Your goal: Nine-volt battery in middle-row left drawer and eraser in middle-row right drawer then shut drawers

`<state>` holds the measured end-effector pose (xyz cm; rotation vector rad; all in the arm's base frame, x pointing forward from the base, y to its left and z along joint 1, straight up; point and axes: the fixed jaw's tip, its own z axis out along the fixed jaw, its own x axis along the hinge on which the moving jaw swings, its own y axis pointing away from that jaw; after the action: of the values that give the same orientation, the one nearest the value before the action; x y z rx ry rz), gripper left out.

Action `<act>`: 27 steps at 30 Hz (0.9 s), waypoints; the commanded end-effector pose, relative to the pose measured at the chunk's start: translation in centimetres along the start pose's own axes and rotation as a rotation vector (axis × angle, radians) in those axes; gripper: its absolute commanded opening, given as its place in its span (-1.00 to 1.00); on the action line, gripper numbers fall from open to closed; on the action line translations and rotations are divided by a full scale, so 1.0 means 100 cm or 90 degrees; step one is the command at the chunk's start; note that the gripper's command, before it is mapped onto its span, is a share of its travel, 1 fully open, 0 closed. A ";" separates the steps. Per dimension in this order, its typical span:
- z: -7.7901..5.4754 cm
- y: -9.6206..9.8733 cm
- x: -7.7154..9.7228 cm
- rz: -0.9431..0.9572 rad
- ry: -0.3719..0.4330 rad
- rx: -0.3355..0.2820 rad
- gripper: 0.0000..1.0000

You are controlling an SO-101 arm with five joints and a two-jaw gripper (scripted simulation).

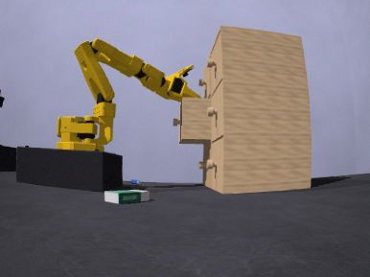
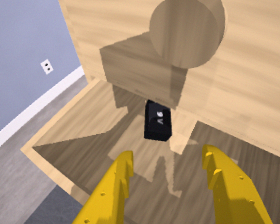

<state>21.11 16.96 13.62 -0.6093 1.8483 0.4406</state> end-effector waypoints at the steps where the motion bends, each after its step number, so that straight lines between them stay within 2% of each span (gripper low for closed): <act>1: 0.000 -0.003 0.002 -0.002 0.001 0.005 -0.53; 23: 0.000 -0.003 0.002 -0.002 0.001 0.005 -0.32; 27: -0.002 -0.002 -0.007 -0.005 0.001 0.005 -0.32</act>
<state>21.12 16.97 13.68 -0.6125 1.8517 0.4381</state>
